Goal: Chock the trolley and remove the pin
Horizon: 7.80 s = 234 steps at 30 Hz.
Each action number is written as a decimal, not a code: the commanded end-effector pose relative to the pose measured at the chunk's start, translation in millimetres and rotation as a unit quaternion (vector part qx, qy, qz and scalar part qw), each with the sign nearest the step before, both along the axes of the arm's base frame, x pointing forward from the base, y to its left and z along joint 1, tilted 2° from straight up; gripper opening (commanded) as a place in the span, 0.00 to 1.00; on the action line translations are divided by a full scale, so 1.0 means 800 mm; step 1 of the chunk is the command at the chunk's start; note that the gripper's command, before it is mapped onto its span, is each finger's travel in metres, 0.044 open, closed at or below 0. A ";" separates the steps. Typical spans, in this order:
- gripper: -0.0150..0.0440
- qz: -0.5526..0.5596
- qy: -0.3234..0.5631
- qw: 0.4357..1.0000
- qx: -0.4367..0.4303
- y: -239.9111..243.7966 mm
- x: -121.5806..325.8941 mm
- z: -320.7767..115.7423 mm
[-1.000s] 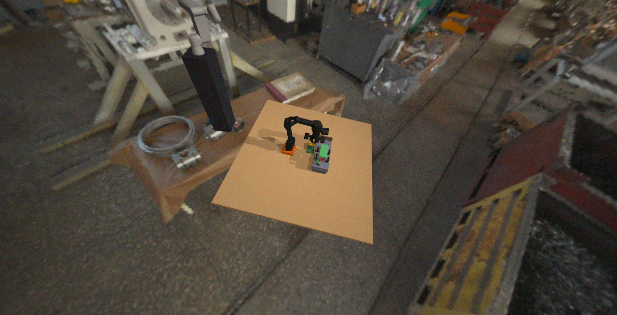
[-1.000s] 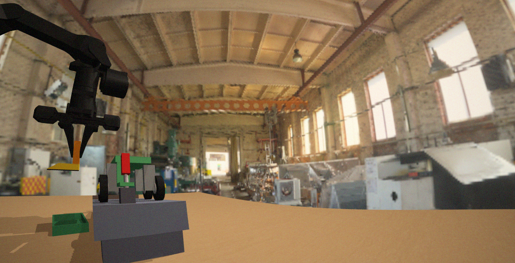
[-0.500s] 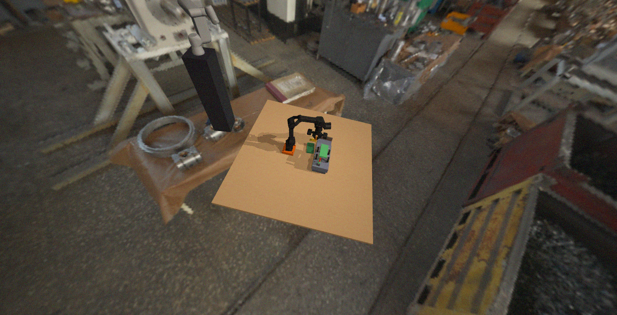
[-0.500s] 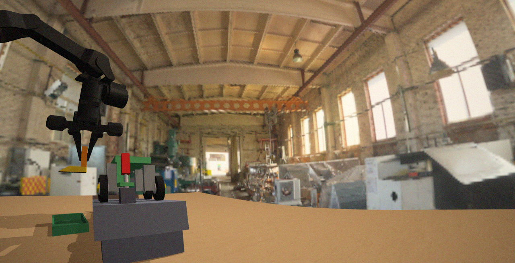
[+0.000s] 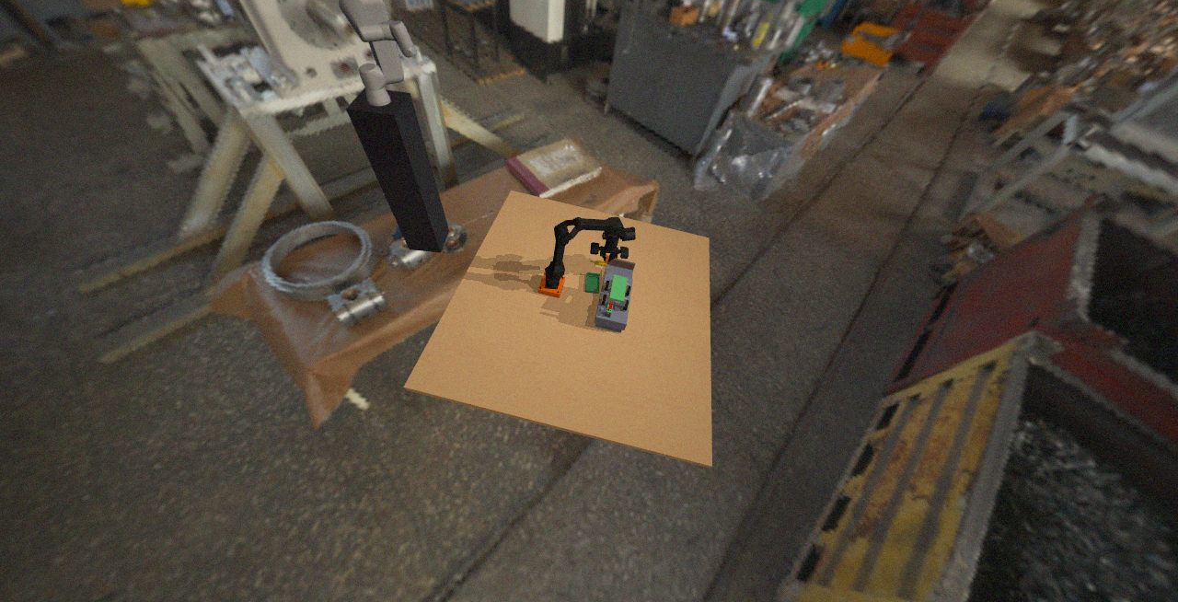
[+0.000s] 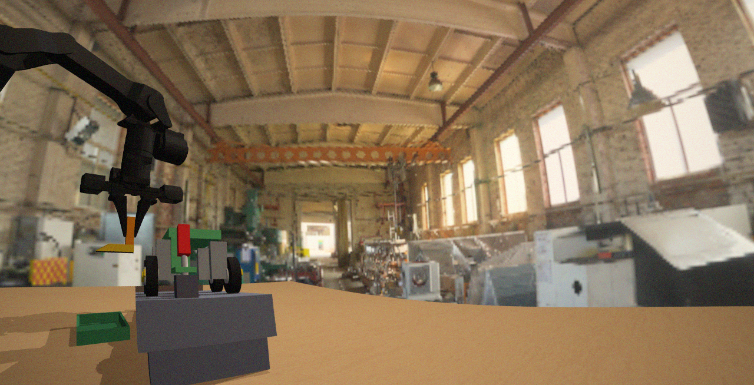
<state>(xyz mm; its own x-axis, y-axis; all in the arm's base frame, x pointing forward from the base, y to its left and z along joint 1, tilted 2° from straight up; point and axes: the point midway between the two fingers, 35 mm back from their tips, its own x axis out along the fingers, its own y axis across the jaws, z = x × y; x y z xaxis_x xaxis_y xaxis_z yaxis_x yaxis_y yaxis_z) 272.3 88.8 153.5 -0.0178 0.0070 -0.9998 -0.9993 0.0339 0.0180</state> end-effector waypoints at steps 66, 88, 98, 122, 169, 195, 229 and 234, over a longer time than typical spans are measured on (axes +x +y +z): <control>0.25 0.654 0.030 0.755 -0.027 0.003 0.040 -0.040; 0.25 0.654 0.030 0.755 -0.027 -0.008 0.037 -0.085; 0.25 0.654 0.031 0.755 -0.028 -0.022 0.035 -0.084; 0.25 0.654 0.032 0.755 -0.029 -0.053 0.030 -0.081; 0.58 0.551 0.002 0.831 -0.077 -0.081 0.053 0.012; 0.58 -0.069 0.009 0.985 -0.155 -0.295 0.032 0.048; 0.58 -0.069 0.009 0.985 -0.156 -0.311 0.030 -0.006; 0.58 -0.069 0.009 0.985 -0.156 -0.314 0.029 -0.014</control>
